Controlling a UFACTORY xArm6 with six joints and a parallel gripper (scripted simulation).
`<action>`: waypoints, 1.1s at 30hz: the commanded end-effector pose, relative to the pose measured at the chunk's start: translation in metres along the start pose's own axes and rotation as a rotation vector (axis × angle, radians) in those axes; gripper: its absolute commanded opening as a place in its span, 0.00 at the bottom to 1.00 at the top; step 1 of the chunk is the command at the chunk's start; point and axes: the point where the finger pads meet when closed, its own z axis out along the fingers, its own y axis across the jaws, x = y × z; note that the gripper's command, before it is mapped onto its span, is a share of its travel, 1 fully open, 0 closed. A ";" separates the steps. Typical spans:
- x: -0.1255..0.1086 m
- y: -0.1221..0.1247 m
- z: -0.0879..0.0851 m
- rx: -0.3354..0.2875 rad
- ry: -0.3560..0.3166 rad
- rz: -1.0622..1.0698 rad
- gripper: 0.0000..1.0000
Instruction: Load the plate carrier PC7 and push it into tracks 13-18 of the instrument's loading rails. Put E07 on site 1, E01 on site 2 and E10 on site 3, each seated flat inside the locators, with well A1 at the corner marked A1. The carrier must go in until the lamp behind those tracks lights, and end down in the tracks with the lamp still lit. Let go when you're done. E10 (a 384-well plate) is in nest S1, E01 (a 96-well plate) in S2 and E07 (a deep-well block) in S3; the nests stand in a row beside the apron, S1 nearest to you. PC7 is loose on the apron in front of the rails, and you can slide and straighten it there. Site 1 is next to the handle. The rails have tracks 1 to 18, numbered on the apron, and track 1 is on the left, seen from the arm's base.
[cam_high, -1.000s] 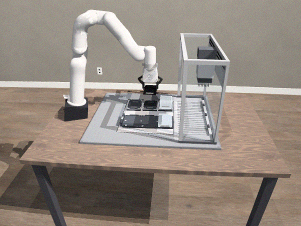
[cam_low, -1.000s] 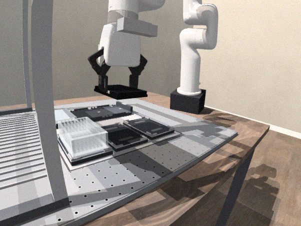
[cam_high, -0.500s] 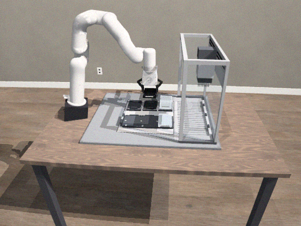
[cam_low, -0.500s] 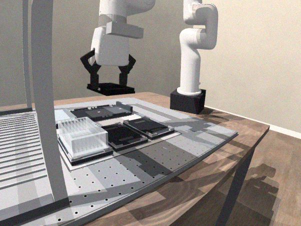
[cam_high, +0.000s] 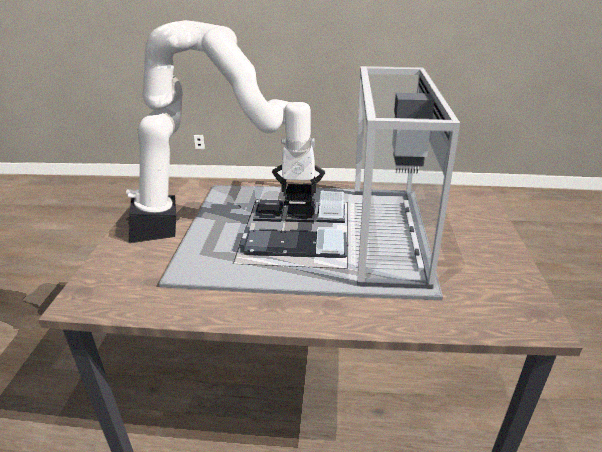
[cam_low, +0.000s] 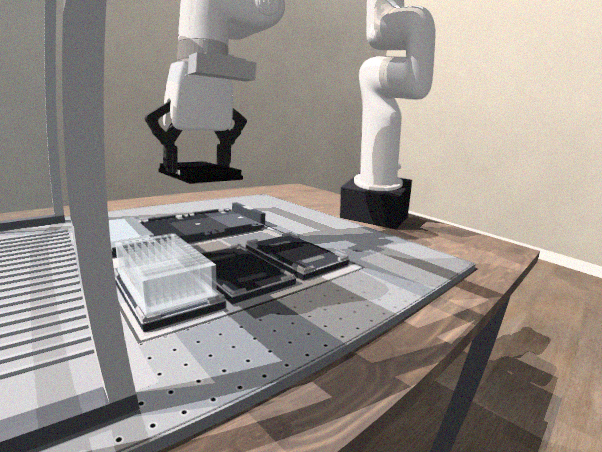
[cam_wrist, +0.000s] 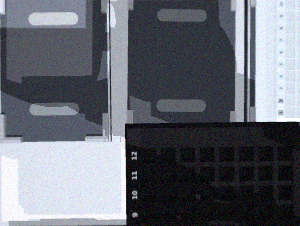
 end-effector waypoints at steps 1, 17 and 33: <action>-0.020 0.002 -0.001 -0.004 0.002 -0.001 0.00; -0.095 0.003 -0.001 -0.004 0.002 -0.001 0.00; -0.100 0.003 -0.001 -0.003 0.002 -0.001 0.00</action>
